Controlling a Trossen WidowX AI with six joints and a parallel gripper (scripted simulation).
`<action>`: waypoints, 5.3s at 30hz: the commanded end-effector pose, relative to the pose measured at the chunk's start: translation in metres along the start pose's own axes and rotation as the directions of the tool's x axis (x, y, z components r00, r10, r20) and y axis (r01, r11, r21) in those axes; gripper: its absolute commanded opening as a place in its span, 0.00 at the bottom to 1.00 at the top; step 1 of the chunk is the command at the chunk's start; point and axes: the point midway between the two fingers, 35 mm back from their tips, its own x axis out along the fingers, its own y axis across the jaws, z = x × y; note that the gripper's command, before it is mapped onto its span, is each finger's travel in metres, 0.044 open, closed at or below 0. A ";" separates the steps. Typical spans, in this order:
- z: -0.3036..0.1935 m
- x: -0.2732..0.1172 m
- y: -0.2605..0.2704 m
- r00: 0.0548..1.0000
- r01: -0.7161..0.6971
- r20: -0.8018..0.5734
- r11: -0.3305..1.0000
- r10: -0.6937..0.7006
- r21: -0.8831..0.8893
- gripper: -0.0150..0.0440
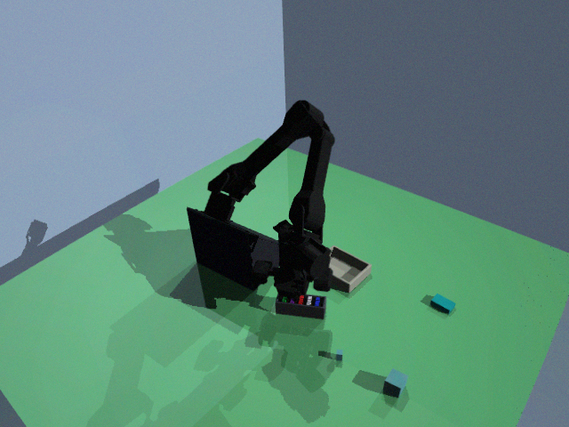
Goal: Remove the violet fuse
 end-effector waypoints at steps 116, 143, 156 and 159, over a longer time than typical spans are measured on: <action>-0.093 -0.062 0.080 1.000 0.000 0.014 1.000 0.000 0.005 0.25; -0.158 -0.042 0.107 1.000 -0.008 -0.012 1.000 0.008 0.003 0.25; -0.159 -0.023 0.106 1.000 -0.008 -0.014 1.000 0.009 0.003 0.25; -0.162 -0.025 0.107 1.000 -0.012 -0.019 1.000 0.012 -0.004 0.30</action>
